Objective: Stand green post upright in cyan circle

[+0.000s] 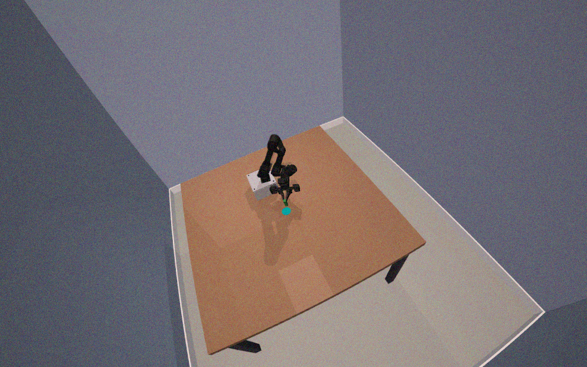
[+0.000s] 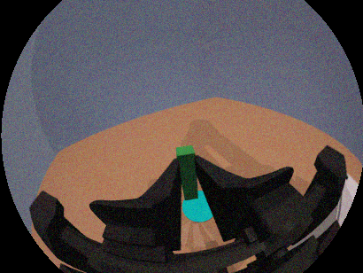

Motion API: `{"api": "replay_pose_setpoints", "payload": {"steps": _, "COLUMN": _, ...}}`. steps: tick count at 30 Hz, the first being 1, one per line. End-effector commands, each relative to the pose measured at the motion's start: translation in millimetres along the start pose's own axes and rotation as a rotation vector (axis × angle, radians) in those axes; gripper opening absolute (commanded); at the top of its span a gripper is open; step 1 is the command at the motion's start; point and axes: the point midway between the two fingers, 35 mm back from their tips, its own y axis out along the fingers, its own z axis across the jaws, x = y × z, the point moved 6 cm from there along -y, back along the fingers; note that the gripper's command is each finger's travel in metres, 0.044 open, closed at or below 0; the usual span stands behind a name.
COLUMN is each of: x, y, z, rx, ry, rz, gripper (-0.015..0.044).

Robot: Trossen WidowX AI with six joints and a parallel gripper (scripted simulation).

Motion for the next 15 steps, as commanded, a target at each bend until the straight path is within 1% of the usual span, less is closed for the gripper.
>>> {"api": "replay_pose_setpoints", "payload": {"steps": 1, "x": -4.0, "y": 0.8, "z": -0.4, "rx": -0.006, "ry": 0.008, "rz": -0.004, "gripper": 0.0023}}
{"api": "replay_pose_setpoints", "payload": {"steps": 15, "x": -21.9, "y": 3.4, "z": -4.6, "rx": -0.016, "ry": 0.010, "rz": -0.005, "gripper": 0.0023}}
